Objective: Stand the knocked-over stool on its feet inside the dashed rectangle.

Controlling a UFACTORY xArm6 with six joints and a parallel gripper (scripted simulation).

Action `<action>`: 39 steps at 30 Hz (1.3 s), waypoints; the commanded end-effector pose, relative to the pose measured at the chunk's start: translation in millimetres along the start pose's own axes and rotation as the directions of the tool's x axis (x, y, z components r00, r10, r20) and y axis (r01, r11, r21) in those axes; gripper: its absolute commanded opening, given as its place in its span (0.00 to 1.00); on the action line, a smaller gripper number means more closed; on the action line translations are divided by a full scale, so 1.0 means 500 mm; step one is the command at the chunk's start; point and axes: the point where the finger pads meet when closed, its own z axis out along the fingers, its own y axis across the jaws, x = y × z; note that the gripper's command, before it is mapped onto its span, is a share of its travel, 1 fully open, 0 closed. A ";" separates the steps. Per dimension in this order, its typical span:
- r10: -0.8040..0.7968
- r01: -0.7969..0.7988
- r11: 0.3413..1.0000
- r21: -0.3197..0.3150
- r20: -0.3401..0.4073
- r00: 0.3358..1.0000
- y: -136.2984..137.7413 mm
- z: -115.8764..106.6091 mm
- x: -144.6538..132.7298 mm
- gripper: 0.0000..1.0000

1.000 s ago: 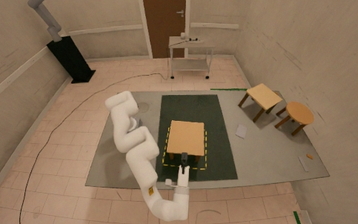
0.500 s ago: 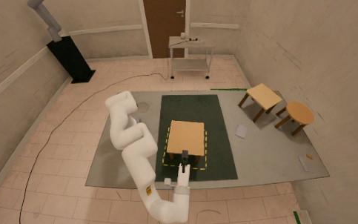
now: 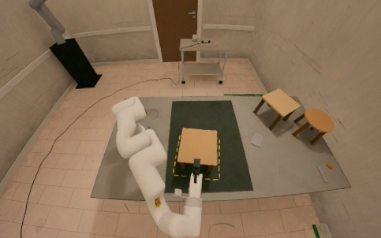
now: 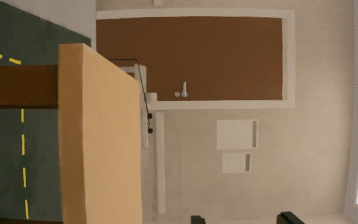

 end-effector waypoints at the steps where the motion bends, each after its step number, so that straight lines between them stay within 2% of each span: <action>1: -0.003 0.003 1.000 0.003 0.000 1.000 0.031 -0.001 0.000 0.45; 8: -0.003 0.003 1.000 0.003 0.000 1.000 0.108 -0.002 0.000 0.45; 13: -0.003 0.003 1.000 0.003 0.000 1.000 0.140 -0.003 0.000 0.45; 39: -0.003 0.003 1.000 0.003 0.000 1.000 0.149 -0.003 0.000 0.45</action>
